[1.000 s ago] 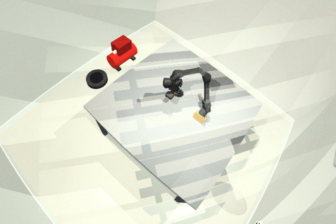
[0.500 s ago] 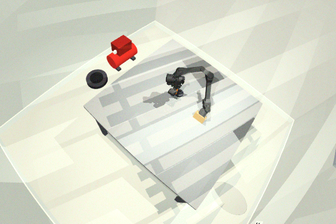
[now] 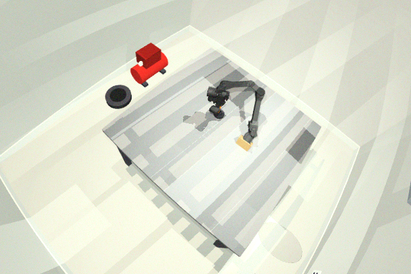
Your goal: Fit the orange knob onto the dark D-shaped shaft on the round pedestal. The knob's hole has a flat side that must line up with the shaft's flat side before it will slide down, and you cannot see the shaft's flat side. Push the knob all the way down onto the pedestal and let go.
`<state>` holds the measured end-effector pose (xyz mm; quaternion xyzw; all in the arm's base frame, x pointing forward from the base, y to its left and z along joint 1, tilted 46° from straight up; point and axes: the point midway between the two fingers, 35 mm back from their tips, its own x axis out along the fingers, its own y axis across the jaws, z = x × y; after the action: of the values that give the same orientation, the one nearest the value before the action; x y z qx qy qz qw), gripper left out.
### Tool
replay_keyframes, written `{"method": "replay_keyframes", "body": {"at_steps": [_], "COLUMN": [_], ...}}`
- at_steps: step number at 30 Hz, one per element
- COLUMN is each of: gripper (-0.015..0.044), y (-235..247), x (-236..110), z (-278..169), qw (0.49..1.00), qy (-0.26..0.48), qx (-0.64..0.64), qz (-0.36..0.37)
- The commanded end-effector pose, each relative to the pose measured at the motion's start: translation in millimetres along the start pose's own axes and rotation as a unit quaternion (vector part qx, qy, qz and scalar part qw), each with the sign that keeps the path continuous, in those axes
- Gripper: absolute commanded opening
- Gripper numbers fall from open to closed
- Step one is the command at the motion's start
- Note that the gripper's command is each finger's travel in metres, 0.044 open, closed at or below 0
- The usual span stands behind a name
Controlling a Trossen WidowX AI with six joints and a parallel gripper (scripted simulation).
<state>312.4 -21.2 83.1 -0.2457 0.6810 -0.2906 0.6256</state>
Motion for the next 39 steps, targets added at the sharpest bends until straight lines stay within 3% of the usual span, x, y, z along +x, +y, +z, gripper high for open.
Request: {"method": "replay_keyframes", "body": {"at_steps": [1,12,26,39], "gripper": [0.0,0.0,0.0,0.0], "y": [-15.2,-44.9,-45.9,-48.6], "x": [2.0,11.8,37.6,33.0], "z": [-2.9,-12.2,-12.6,-10.5], "qw": [1.0,1.0,1.0,1.0], "qy": [-0.004,-0.002,-0.002,-0.002], "qx": [0.001,0.0,0.0,0.0], "qz": [-0.002,-0.01,-0.011,-0.011]}}
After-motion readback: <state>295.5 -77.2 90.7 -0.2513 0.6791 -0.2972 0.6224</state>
